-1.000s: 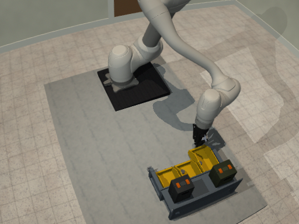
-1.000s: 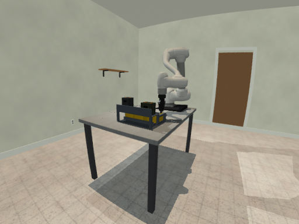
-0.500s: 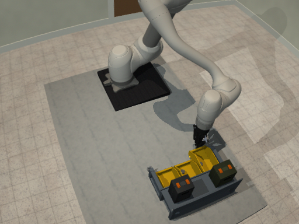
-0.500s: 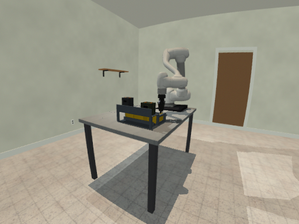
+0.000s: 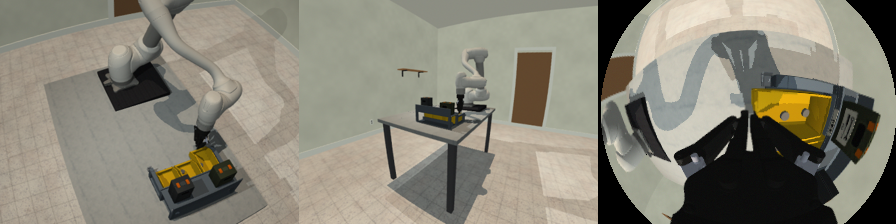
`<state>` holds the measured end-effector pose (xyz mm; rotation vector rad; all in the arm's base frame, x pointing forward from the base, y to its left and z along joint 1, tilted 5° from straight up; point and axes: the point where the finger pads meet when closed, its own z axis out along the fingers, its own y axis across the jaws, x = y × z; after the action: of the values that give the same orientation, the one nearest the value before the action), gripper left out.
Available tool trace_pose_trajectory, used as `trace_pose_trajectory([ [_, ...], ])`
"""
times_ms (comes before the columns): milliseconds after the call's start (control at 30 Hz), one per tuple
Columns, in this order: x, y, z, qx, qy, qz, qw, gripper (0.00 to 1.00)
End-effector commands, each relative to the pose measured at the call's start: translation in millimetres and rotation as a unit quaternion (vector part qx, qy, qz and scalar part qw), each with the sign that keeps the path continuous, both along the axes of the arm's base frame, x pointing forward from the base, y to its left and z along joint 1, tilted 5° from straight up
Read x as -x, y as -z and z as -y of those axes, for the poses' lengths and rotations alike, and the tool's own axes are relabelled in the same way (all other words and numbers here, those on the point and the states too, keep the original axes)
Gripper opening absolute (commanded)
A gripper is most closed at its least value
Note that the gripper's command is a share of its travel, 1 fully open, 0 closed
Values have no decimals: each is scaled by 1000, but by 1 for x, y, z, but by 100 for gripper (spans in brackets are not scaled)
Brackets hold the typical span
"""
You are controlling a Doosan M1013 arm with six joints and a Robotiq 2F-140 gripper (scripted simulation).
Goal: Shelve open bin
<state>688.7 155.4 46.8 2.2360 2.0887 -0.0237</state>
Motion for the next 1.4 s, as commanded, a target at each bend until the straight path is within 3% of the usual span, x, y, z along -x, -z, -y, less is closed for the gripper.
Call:
trace_pose_trajectory([
  [0, -1, 0, 0, 0, 0, 0, 1000, 0],
  [1367, -26, -1, 2, 0, 0, 0, 1000, 0],
])
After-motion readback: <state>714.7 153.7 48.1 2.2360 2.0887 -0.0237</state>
